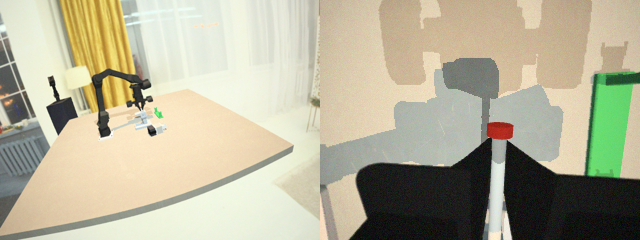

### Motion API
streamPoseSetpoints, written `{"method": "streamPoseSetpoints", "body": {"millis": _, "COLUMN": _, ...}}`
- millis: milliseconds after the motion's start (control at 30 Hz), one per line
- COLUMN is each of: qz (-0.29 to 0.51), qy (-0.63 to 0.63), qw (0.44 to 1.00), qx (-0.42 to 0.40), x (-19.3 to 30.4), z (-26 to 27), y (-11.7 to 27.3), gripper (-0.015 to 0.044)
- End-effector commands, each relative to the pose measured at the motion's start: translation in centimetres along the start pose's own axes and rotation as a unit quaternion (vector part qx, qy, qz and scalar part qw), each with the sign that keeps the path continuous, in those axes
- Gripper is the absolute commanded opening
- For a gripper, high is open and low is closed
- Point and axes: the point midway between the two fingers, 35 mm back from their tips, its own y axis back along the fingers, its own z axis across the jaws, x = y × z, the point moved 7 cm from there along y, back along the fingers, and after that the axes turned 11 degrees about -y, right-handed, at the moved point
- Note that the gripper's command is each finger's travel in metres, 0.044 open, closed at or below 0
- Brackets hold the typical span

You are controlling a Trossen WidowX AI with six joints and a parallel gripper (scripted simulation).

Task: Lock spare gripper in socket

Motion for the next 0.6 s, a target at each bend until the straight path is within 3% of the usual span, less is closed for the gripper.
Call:
{"method": "streamPoseSetpoints", "body": {"millis": 0, "qz": 0.001, "qy": -0.001, "qw": 1.000, "qx": 0.001, "x": -0.4, "z": 0.0, "y": 0.0, "gripper": 0.0000}}
{"method": "streamPoseSetpoints", "body": {"millis": 567, "qz": 0.002, "qy": -0.002, "qw": 1.000, "qx": -0.002, "x": -2.0, "z": 0.3, "y": 0.0, "gripper": 0.0000}}
